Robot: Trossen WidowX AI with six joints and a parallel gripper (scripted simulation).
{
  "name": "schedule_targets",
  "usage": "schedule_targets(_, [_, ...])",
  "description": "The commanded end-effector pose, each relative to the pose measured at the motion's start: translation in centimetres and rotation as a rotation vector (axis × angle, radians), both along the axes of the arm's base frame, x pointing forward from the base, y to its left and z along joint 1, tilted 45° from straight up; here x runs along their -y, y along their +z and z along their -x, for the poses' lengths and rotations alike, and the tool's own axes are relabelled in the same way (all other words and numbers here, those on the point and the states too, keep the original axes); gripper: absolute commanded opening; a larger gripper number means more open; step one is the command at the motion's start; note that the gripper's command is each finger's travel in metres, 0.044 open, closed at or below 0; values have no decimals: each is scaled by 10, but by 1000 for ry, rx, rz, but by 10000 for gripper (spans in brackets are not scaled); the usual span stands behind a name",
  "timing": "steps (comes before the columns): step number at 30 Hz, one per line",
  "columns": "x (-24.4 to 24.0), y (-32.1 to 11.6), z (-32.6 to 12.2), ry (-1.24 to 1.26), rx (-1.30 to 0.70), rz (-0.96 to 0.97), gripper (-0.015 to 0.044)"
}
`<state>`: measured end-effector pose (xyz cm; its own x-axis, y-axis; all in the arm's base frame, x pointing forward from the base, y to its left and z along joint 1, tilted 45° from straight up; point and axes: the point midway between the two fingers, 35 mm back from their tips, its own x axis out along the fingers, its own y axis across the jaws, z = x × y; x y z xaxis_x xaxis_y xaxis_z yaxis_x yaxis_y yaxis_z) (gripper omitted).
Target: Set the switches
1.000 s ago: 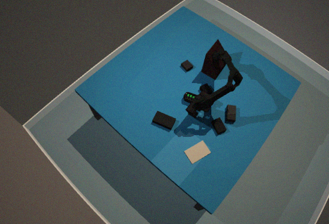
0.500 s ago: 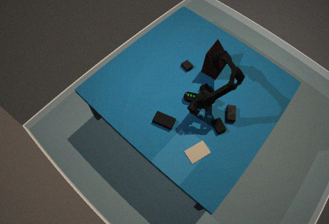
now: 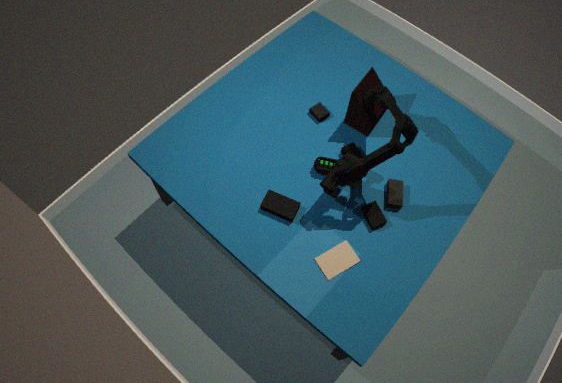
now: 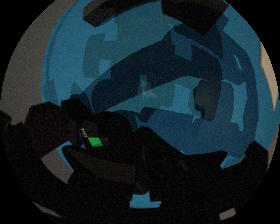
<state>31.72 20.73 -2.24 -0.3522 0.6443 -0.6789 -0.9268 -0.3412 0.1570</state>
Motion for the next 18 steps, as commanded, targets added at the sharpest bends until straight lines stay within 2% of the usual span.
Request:
schedule_targets(1, [0,-5,8,6,-28,17,0])
schedule_targets(15, [0,-5,8,6,-28,17,0])
schedule_targets(18, [3,4,-11,1,-4,3,0])
